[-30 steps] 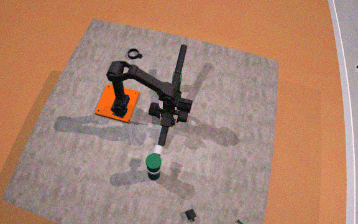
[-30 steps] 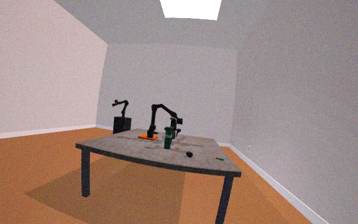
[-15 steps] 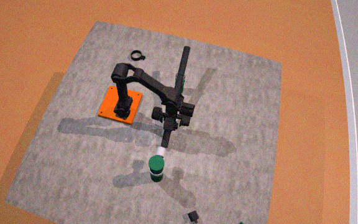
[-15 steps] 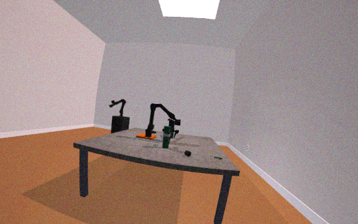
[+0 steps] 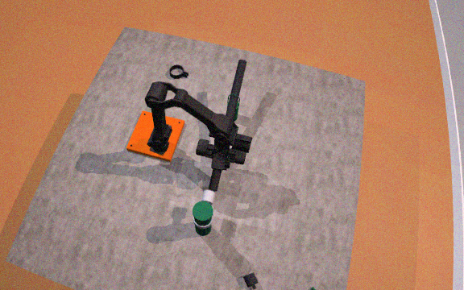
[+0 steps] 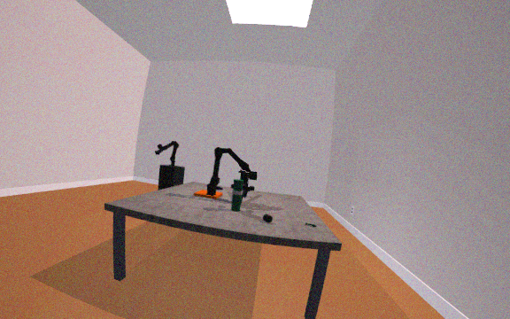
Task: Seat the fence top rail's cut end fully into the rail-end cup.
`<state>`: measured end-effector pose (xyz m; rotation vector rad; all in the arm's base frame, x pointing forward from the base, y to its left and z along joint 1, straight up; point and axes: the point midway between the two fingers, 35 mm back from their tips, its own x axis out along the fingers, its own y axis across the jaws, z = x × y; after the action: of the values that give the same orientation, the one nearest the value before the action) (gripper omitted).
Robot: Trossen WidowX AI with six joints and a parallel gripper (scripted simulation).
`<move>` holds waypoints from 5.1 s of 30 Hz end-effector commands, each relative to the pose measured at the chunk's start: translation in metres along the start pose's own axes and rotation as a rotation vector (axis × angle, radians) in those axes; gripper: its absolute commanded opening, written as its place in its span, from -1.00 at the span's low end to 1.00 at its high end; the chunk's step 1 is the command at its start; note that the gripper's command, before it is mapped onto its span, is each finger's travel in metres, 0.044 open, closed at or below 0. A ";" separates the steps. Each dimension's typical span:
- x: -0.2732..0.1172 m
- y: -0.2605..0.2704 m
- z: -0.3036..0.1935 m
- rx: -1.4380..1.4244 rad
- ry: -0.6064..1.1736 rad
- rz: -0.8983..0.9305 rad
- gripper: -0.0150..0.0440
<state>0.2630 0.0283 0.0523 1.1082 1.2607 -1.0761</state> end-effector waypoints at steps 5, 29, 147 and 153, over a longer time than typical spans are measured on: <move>0.001 0.000 0.000 0.006 -0.002 -0.002 -0.03; -0.070 -0.004 0.028 0.007 -0.273 -0.010 -0.49; -0.072 -0.003 0.050 -0.002 -0.246 -0.023 -0.49; -0.072 -0.003 0.051 -0.003 -0.248 -0.022 -0.49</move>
<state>0.2648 -0.0190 0.1231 0.9366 1.0882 -1.1883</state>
